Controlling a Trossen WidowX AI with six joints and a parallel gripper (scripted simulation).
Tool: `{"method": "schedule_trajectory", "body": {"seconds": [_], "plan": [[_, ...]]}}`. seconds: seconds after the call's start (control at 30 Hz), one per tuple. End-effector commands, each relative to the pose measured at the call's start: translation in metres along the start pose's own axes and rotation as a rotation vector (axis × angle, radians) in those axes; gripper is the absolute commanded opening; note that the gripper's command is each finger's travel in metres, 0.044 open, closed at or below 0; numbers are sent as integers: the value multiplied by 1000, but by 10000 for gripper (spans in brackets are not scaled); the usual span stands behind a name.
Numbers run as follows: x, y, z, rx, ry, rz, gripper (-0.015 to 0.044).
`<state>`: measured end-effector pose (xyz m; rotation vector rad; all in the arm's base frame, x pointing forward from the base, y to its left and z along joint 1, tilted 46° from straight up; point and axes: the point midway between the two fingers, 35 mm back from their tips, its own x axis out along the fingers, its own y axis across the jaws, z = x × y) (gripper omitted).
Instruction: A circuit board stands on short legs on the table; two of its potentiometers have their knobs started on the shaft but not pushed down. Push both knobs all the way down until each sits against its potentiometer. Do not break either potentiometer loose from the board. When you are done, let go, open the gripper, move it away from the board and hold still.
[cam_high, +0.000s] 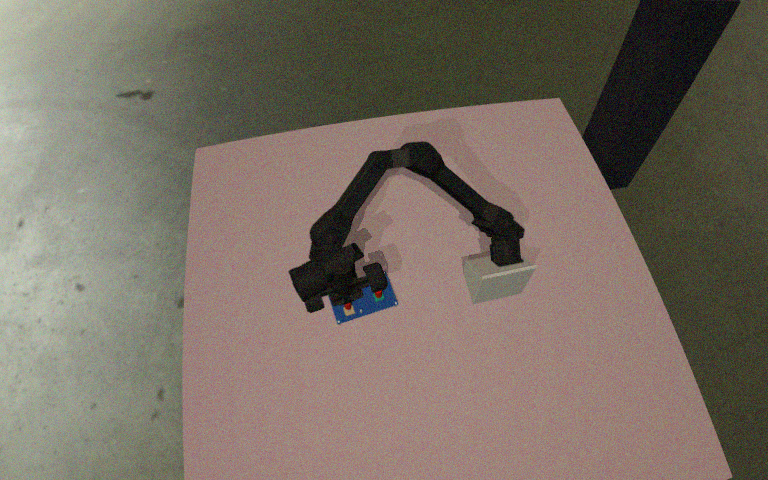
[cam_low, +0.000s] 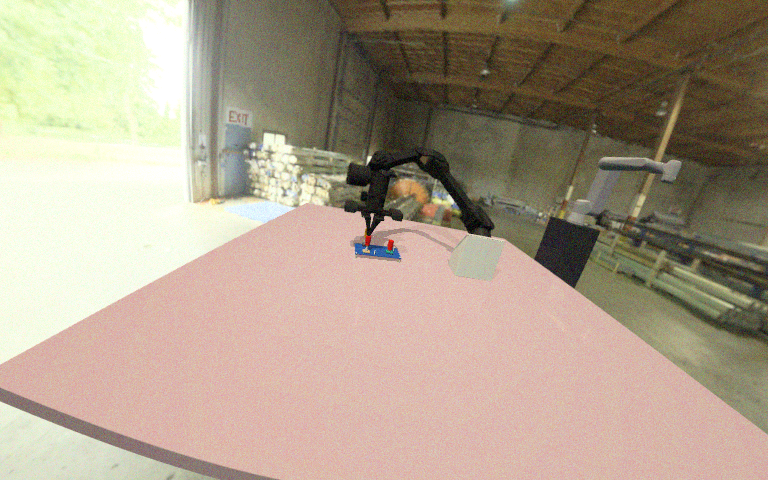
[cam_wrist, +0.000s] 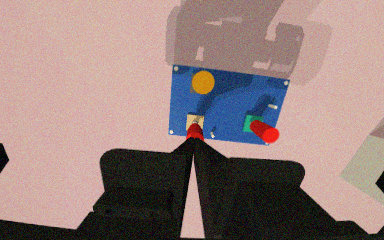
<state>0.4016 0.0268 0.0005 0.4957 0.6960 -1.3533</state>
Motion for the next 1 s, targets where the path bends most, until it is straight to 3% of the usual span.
{"method": "schedule_trajectory", "body": {"seconds": [0.0, 0.97], "plan": [[25, 0, 4, 25, -2, -33, 0], [33, 0, 5, 25, -2, -33, 0]]}}
